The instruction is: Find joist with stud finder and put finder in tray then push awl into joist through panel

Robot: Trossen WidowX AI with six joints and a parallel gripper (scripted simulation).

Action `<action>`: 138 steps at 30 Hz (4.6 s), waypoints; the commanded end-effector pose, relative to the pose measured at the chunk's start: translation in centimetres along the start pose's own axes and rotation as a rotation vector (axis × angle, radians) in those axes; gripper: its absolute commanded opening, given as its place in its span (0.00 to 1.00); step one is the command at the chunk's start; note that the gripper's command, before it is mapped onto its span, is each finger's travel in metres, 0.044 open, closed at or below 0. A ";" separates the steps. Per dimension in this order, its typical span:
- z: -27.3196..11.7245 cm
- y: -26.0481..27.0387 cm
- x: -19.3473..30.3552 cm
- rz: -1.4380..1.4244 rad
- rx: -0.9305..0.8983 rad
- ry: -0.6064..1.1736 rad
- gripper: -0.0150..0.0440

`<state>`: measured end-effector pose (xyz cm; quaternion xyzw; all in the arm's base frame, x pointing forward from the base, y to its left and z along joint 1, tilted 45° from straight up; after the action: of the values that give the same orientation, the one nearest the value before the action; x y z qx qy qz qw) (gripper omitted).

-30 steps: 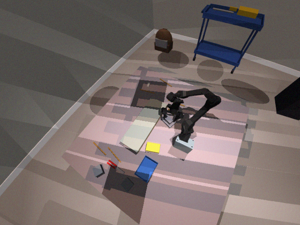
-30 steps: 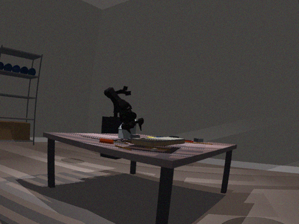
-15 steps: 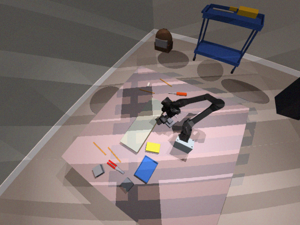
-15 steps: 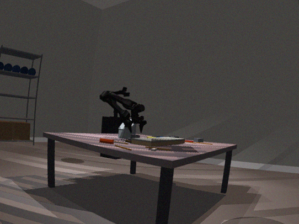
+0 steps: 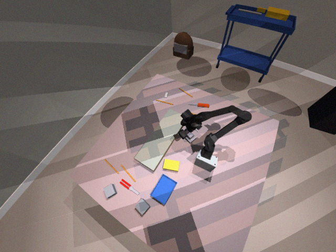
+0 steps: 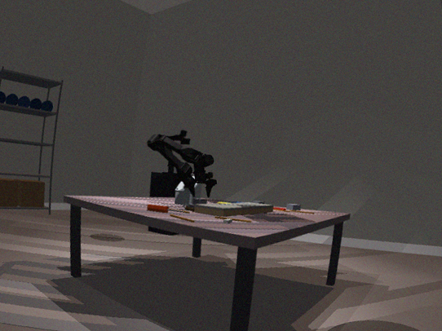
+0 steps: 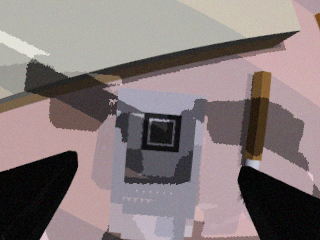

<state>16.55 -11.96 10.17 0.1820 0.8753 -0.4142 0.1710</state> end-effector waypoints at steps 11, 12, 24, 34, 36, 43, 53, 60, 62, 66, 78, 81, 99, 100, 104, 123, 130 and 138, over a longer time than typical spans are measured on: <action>2.3 0.2 0.8 -0.008 -0.006 0.008 1.00; 2.4 0.2 0.8 -0.008 -0.006 0.008 1.00; 4.1 0.0 1.5 -0.011 0.001 0.002 1.00; 4.2 0.0 1.5 -0.011 0.001 0.002 0.78; 4.2 0.0 1.5 -0.011 0.001 0.002 0.75; 4.2 0.0 1.5 -0.011 0.001 0.002 0.68; 4.2 0.0 1.5 -0.011 0.001 0.002 0.56; 3.8 0.2 1.2 -0.008 -0.006 0.007 0.35; 3.3 0.4 1.0 -0.006 -0.012 0.011 0.26; 2.0 0.7 0.5 -0.003 -0.023 0.021 0.25; -2.3 0.8 -0.8 -0.004 -0.024 0.027 0.25; -3.4 0.6 -1.0 -0.006 -0.018 0.022 0.25; -5.7 -0.1 -4.7 -0.068 -0.026 0.019 0.25; -5.7 -0.2 -5.2 -0.076 -0.029 0.020 0.25; -5.6 -0.4 -7.0 -0.108 -0.041 0.024 0.25; -3.6 -2.1 -15.9 -0.260 -0.083 0.008 0.25; -2.4 -3.0 -18.7 -0.313 -0.088 -0.006 0.25; -1.9 -3.0 -18.7 -0.314 -0.089 -0.006 0.25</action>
<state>30.99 -15.28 21.77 0.0377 0.9091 -0.3993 0.1123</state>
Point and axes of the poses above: the point midway between the two fingers, 35 mm back from their tips, its own z axis out along the fingers, its own y axis across the jaws, x = y × z, the point moved 3 cm from there along -z, back along the fingers, and after that the axes turned 1 degree about -z, right-handed, at the moved point
